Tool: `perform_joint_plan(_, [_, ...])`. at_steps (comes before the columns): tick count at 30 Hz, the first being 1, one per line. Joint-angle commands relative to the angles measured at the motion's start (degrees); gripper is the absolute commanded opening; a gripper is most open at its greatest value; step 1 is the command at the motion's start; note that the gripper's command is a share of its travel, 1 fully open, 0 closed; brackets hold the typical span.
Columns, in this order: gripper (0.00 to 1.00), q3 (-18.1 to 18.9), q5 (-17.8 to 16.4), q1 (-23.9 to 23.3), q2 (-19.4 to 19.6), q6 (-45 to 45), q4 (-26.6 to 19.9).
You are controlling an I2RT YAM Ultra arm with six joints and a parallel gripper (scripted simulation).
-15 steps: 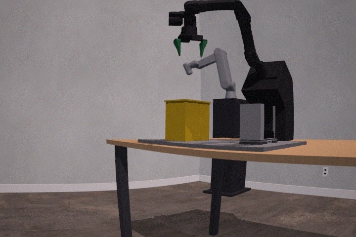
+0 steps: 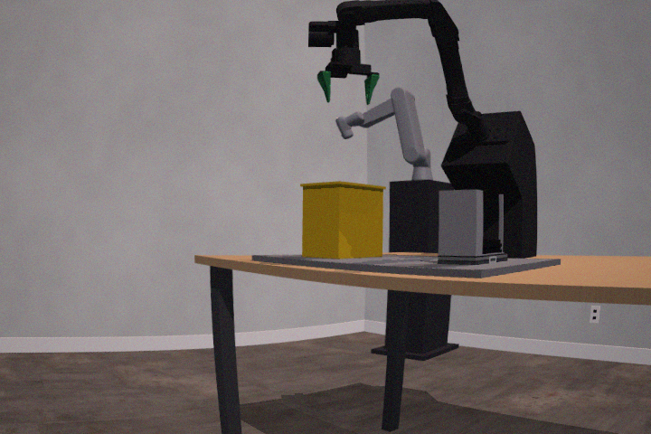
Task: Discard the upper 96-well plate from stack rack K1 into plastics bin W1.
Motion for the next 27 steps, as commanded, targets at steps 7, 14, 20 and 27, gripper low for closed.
perform_joint_plan(7, [1.00, -3.6, 5.6, 7.9, -1.7, -3.8, 4.3])
perform_joint_plan(14, [1.00, -6.9, 12.8, 17.8, -0.8, -9.3, 8.5])
perform_joint_plan(20, [1.00, -8.8, 16.8, 23.4, -0.8, -12.5, 10.9])
perform_joint_plan(27, [1.00, -12.0, 23.7, 33.1, 0.3, -18.2, 14.9])
